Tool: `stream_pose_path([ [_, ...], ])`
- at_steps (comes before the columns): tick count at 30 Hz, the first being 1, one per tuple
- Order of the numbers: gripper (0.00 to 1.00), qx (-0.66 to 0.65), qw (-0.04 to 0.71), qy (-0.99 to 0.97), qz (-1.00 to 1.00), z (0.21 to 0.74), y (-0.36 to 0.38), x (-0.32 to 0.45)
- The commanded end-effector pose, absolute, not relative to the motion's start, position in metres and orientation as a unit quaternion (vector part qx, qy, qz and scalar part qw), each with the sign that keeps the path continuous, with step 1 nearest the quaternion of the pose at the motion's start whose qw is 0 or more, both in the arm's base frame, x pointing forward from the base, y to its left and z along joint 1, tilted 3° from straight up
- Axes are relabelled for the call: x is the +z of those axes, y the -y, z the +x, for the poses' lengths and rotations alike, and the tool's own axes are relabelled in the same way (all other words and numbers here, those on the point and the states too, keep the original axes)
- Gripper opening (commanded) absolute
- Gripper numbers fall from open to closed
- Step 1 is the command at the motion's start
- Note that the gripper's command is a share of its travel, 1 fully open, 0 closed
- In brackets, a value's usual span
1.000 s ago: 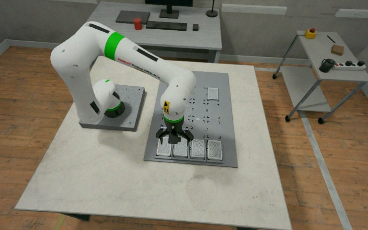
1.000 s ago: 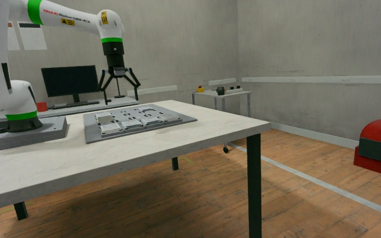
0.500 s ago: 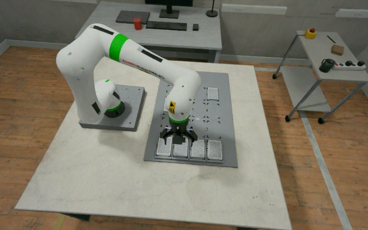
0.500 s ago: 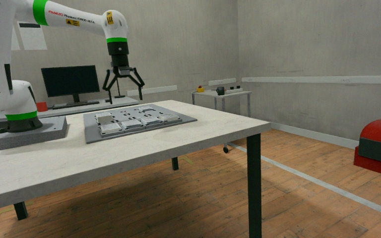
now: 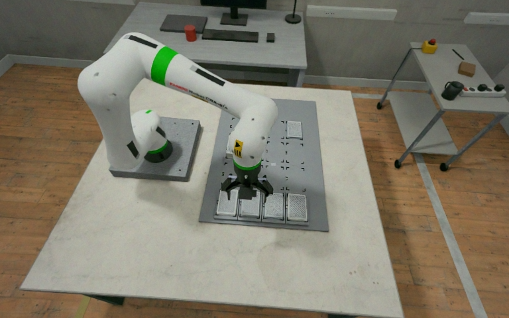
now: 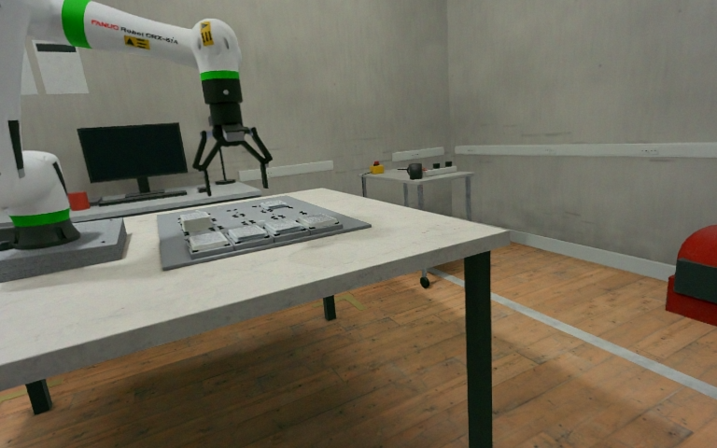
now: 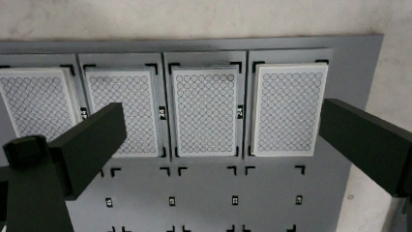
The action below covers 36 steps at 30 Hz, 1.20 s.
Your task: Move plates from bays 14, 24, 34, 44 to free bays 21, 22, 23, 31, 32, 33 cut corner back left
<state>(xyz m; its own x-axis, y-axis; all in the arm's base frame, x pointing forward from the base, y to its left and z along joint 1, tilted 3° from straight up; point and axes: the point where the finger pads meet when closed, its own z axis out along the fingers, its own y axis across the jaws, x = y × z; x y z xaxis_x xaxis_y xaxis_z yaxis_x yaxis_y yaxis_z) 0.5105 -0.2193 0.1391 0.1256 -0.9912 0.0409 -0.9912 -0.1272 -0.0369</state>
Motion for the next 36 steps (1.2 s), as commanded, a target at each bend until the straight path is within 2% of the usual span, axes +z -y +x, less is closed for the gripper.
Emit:
stream_pose_path([
  [1, 1.0, -0.028, 0.001, -0.661, -0.75, 0.511, 0.22, 0.14],
  [21, 1.0, -0.028, 0.001, -0.661, -0.75, 0.511, 0.22, 0.14],
  [36, 1.0, -0.028, 0.001, -0.661, -0.75, 0.505, 0.168, 0.133],
])
